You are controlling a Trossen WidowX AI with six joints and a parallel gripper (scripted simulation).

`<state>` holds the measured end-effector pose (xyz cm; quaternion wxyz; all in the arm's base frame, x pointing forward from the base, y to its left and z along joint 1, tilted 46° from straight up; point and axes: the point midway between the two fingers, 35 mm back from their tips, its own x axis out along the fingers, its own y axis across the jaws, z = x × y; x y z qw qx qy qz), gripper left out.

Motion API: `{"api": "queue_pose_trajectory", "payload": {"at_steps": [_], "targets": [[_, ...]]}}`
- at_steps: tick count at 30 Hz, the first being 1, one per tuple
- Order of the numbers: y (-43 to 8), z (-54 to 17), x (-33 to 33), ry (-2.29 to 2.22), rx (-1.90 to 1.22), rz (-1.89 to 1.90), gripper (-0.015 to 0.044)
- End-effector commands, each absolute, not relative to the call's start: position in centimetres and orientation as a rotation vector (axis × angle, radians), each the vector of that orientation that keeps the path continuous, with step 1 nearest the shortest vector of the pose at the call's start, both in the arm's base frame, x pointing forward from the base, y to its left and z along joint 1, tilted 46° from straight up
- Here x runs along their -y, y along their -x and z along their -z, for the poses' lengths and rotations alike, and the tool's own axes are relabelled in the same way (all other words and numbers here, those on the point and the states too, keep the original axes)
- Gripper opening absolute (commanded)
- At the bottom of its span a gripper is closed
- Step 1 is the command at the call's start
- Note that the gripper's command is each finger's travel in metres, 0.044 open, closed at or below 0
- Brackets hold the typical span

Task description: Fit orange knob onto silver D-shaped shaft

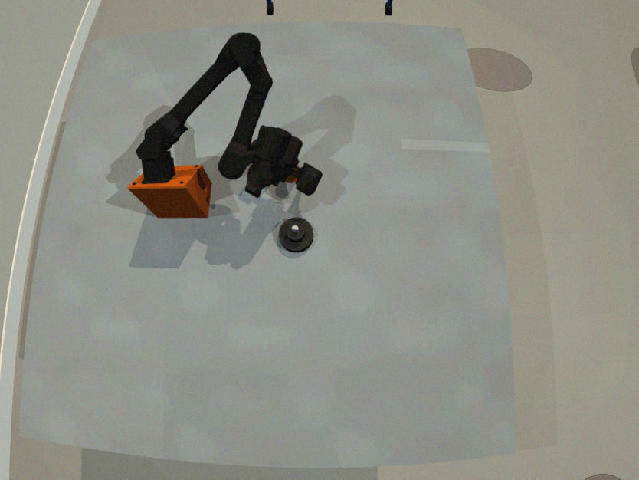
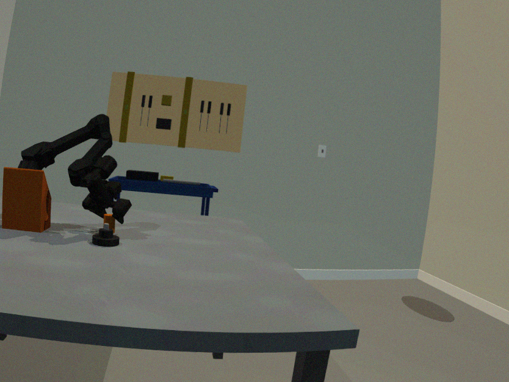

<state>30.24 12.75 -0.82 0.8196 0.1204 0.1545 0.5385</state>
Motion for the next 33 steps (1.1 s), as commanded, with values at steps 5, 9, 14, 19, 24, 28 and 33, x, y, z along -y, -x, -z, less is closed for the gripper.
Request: {"api": "queue_pose_trajectory", "payload": {"at_steps": [5, 9, 14, 19, 24, 28, 33], "targets": [[-30.3, 0.8, -12.7, -0.257, -0.329, -1.146, 0.0440], [-30.3, 0.8, -12.7, -0.257, -0.329, -1.146, 0.0440], [-30.9, -0.5, -10.7, -0.238, -0.347, -1.146, 0.0440], [-30.5, -3.6, -7.8, -0.244, -0.340, -1.148, 0.0440], [-30.1, -4.8, -7.0, -0.252, -0.329, -1.146, 0.0440], [-30.1, -4.8, -7.0, -0.252, -0.329, -1.146, 0.0440], [-30.5, -4.6, -6.9, -0.241, -0.348, -1.133, 0.0440]]}}
